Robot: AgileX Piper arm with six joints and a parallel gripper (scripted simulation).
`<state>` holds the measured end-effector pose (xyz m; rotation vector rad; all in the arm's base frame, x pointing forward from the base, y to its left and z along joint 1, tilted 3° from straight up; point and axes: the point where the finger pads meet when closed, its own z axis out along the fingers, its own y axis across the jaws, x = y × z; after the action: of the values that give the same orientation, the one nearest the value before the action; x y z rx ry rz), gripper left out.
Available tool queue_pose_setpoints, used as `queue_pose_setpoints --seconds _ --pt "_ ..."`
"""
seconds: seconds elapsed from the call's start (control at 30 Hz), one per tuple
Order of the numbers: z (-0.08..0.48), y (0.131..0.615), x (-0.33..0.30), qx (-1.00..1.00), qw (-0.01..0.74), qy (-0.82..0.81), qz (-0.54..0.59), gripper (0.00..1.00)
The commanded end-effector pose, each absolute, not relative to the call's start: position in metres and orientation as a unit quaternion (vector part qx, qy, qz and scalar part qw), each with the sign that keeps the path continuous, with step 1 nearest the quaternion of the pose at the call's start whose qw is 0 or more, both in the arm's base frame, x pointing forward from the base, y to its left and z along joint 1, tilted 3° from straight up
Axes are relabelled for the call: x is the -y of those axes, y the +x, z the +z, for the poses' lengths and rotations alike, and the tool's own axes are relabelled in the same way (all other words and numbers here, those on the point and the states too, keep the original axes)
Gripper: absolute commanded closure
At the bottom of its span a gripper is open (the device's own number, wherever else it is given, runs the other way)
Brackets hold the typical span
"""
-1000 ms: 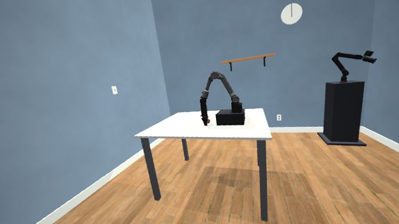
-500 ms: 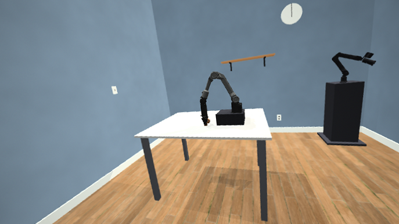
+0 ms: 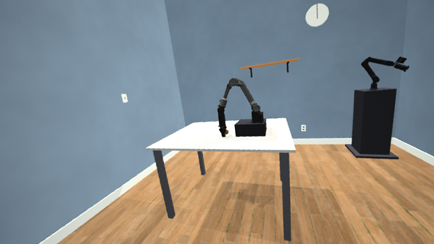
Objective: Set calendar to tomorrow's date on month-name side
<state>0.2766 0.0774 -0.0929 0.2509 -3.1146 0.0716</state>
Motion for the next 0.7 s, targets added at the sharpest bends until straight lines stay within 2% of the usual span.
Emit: queue_pose_setpoints --seconds 0.0,0.67 --pt "-0.093 0.276 -0.077 0.996 0.009 0.080 0.023 0.41" --pt "-0.020 0.278 -0.081 0.996 0.006 0.080 0.022 0.41"
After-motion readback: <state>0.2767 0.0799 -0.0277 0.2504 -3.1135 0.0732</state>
